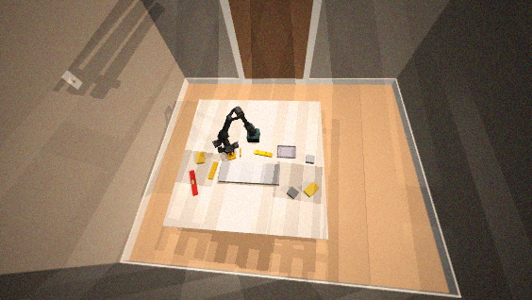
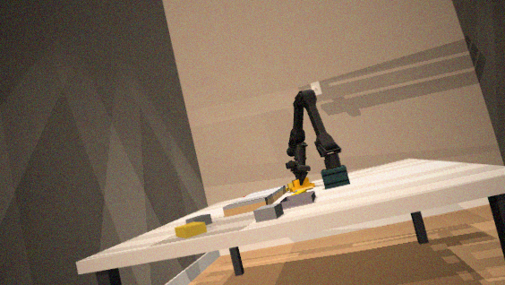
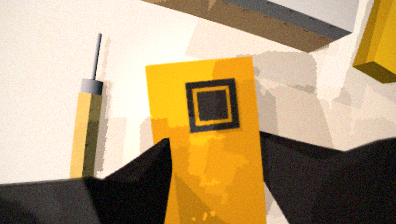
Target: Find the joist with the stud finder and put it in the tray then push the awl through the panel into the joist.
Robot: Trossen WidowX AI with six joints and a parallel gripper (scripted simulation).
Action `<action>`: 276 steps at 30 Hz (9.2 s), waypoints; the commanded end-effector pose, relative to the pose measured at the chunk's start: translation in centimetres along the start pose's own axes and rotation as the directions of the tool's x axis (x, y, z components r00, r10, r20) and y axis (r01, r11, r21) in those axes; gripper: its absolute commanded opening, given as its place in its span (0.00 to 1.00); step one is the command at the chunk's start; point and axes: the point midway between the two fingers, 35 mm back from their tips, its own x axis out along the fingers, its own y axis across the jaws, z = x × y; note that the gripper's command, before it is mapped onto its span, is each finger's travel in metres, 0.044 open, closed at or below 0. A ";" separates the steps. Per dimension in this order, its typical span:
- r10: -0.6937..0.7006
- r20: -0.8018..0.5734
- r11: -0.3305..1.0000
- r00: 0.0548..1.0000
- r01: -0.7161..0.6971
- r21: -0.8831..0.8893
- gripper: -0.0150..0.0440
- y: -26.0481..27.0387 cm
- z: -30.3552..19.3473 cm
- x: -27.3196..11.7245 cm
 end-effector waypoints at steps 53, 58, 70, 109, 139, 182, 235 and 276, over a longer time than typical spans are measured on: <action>-0.074 -0.014 0.965 0.997 0.075 0.252 0.25 -5.7 13.8 -8.5; -0.092 -0.008 0.946 0.996 0.090 0.313 0.25 -6.4 16.8 -7.9; -0.104 -0.002 0.930 0.995 0.098 0.354 0.25 -6.7 18.9 -6.9; -0.104 -0.002 0.930 0.995 0.098 0.355 0.25 -6.7 17.2 -0.4; -0.100 0.000 0.930 0.995 0.093 0.356 0.25 -0.2 19.4 1.0; -0.089 0.004 0.930 0.996 0.082 0.359 0.25 13.3 24.5 2.2; -0.076 0.009 0.929 0.997 0.068 0.363 0.25 29.9 30.9 3.5; -0.081 0.007 0.930 0.997 0.073 0.361 0.25 23.4 28.4 3.0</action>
